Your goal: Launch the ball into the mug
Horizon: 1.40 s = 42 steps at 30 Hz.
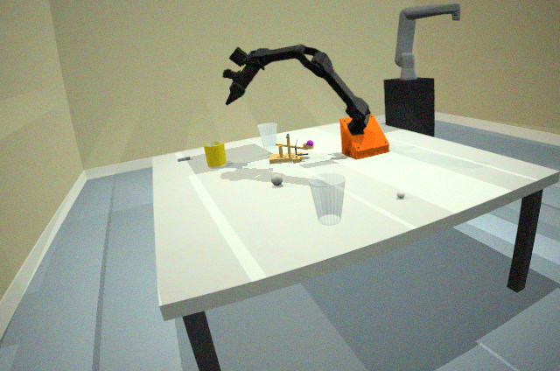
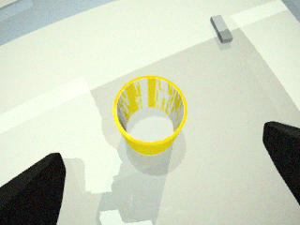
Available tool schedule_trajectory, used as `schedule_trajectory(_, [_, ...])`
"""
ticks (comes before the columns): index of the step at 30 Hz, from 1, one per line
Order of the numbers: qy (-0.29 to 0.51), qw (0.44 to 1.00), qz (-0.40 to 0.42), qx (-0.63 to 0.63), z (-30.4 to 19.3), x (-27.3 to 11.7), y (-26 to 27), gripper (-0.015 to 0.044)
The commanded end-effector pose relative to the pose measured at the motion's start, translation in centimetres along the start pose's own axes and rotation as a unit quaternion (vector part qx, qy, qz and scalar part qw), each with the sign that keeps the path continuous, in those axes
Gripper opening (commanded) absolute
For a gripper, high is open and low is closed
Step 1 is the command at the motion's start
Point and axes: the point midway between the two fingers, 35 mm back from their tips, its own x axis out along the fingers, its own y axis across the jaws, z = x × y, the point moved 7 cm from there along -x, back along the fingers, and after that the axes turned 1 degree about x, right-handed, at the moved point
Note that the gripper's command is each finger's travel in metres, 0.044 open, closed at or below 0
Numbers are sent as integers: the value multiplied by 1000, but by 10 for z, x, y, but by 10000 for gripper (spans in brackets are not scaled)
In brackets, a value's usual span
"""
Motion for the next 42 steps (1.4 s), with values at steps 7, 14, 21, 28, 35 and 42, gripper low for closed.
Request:
schedule_trajectory(7, [-3,1000,0,-1,2,-1,0,387])
schedule_trajectory(14, [-3,1000,0,-1,2,-1,0,204])
schedule_trajectory(21, [-3,1000,0,-1,2,-1,0,20])
schedule_trajectory(28, [-3,1000,0,-1,2,-1,0,0])
schedule_trajectory(35, [13,999,-11,-27,-5,2,10,0])
schedule_trajectory(42, [62,992,-38,-102,-27,8,37,0])
